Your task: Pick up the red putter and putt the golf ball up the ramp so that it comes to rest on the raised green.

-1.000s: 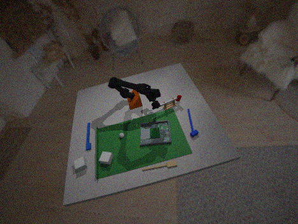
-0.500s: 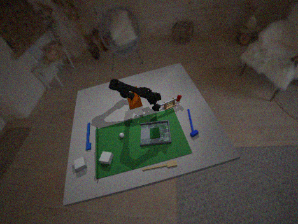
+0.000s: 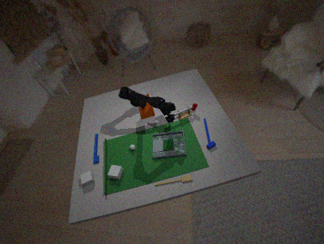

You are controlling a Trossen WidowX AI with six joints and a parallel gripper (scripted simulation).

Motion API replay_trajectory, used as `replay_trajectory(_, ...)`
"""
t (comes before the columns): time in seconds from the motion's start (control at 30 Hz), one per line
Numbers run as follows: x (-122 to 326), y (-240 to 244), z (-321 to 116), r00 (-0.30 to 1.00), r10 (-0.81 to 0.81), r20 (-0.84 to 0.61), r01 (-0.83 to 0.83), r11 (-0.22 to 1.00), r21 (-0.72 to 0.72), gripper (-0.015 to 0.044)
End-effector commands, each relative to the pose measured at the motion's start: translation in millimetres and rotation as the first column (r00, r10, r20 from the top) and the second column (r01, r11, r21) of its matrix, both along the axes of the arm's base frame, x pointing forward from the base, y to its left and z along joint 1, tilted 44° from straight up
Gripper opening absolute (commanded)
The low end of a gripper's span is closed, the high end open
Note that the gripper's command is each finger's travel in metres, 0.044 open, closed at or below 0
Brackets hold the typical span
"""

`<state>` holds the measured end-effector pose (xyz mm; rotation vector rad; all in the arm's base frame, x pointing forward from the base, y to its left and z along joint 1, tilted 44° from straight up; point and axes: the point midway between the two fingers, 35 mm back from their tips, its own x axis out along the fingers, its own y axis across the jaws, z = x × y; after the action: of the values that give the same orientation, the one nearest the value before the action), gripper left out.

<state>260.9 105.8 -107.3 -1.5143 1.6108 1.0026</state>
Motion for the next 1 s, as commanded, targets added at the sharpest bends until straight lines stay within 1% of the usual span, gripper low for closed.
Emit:
replay_trajectory(0.0, -3.5, -7.3, -6.3, 1.0, 0.004, -0.009, -0.004, 1.0, -0.009, 0.044)
replay_trajectory(0.27, -3.9, -10.0, -9.0, 1.0, 0.004, -0.009, -0.004, 1.0, -0.009, 0.044)
replay_trajectory(0.77, -1.8, -7.4, -7.5, 1.0, -0.001, -0.004, 0.001, 1.0, -0.003, 0.0046)
replay_trajectory(0.97, -1.8, -7.4, -7.5, 1.0, -0.001, -0.004, 0.001, 1.0, -0.003, 0.0006)
